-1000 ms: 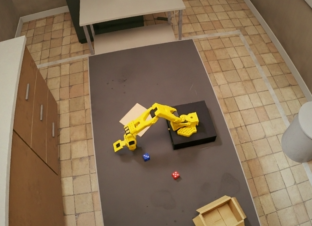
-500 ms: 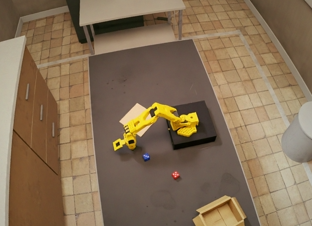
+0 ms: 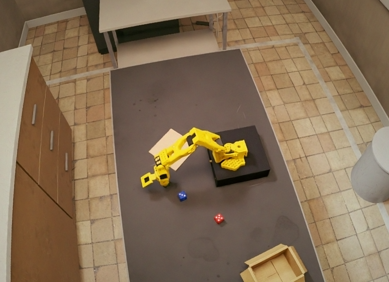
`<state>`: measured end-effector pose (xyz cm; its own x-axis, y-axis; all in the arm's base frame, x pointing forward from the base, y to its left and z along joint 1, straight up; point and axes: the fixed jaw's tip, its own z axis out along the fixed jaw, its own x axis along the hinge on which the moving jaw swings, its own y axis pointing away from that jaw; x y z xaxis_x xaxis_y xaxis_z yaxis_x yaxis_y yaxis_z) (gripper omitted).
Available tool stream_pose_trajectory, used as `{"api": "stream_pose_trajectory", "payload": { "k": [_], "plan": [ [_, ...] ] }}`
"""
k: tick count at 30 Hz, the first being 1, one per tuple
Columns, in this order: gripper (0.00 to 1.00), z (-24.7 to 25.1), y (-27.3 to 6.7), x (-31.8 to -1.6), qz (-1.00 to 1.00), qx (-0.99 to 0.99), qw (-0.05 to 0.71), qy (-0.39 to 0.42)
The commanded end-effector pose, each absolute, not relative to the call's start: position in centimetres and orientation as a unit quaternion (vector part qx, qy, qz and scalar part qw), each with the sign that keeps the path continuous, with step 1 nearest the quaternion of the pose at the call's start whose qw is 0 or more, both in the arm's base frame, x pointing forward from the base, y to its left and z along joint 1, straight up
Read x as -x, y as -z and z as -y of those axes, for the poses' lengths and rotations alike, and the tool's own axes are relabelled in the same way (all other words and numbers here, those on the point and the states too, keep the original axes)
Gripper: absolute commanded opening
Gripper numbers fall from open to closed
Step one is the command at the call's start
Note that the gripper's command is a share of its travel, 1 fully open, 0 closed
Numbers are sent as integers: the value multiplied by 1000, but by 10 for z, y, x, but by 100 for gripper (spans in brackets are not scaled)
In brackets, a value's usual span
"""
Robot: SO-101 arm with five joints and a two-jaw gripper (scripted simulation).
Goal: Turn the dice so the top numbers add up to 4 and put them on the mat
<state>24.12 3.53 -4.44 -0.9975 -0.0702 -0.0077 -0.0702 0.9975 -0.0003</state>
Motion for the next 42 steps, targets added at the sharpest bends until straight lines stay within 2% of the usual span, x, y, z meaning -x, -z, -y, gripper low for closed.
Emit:
{"api": "stream_pose_trajectory", "payload": {
  "k": [1, 5, 14, 25, 42],
  "plan": [
    [13, -33, 49, -236, -999, 37, -9, 1],
    [11, -33, 49, -236, -999, 37, -9, 1],
    [0, -33, 49, -236, -999, 37, -9, 1],
    [0, -33, 45, -236, -999, 37, -9, 1],
    [0, -36, 5, -237, -999, 37, -9, 1]
  ]
}}
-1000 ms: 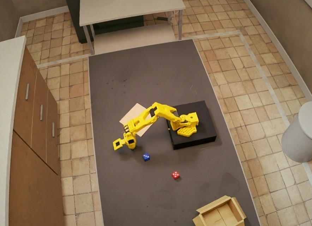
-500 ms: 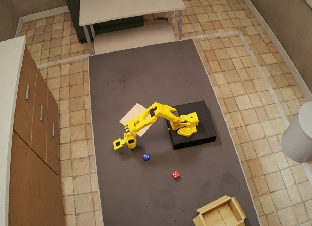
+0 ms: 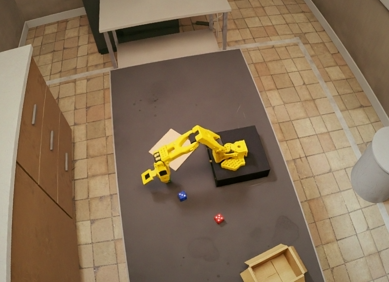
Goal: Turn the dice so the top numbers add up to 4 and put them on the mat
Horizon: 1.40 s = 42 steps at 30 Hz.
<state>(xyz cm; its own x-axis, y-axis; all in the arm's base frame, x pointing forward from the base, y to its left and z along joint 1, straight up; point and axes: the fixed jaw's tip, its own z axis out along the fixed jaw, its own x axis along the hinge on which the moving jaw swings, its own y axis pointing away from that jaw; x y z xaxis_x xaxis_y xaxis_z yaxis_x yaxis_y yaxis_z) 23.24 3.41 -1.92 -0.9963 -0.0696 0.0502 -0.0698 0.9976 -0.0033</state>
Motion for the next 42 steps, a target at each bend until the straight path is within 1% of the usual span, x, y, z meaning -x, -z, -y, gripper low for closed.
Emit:
{"api": "stream_pose_trajectory", "payload": {
  "k": [1, 12, 16, 20, 25, 27, 34, 38, 42],
  "plan": [
    [0, -37, 4, -237, 999, -37, 9, -1],
    [0, -36, -1, -237, 999, -36, 9, -1],
    [0, -28, -1, -239, 1000, -17, 9, -1],
    [0, -3, 0, -244, 999, 33, 8, 0],
    [0, 45, 2, -246, 992, 130, 8, 1],
    [0, 45, 2, -246, 992, 130, 8, 1],
    [0, 108, 4, -233, 967, 253, 7, 1],
    [0, 125, 5, -227, 958, 286, 7, 2],
    [0, 128, 5, -225, 956, 293, 7, 2]
  ]
}}
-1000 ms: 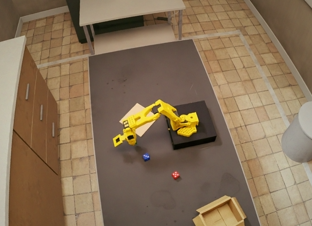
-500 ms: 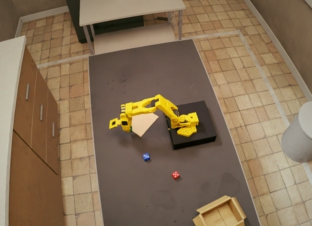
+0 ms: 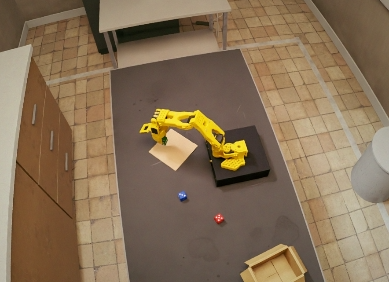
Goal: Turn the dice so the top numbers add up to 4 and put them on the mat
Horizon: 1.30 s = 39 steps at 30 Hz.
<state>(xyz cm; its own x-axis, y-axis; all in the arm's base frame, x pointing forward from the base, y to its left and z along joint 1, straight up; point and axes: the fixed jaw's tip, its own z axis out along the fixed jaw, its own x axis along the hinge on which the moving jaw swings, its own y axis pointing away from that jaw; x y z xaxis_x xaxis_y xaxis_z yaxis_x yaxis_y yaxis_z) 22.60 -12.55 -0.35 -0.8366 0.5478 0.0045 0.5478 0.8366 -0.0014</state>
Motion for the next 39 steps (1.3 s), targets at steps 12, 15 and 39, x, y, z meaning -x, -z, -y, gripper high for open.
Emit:
{"api": "stream_pose_trajectory", "payload": {
  "k": [12, 15, 39],
  "plan": [
    [0, 128, 5, -225, 956, 293, 7, 2],
    [0, 128, 5, -225, 956, 293, 7, 2],
    [0, 131, 4, -224, 956, 295, 6, 1]
  ]
}}
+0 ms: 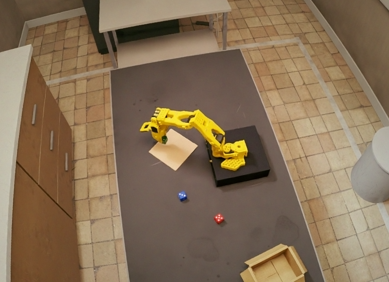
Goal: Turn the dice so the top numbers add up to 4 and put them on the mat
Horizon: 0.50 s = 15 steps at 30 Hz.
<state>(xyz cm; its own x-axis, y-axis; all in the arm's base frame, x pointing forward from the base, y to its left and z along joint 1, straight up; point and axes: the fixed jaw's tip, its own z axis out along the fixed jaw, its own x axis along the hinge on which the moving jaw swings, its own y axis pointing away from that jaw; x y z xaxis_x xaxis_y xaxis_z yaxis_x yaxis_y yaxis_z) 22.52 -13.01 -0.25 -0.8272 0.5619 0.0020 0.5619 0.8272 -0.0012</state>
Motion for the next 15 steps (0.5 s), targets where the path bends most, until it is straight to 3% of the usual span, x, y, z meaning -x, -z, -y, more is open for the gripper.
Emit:
{"api": "stream_pose_trajectory", "payload": {
  "k": [1, 15],
  "plan": [
    [0, 131, 5, -224, 956, 295, 6, 1],
    [0, 131, 10, -224, 956, 295, 6, 1]
  ]
}}
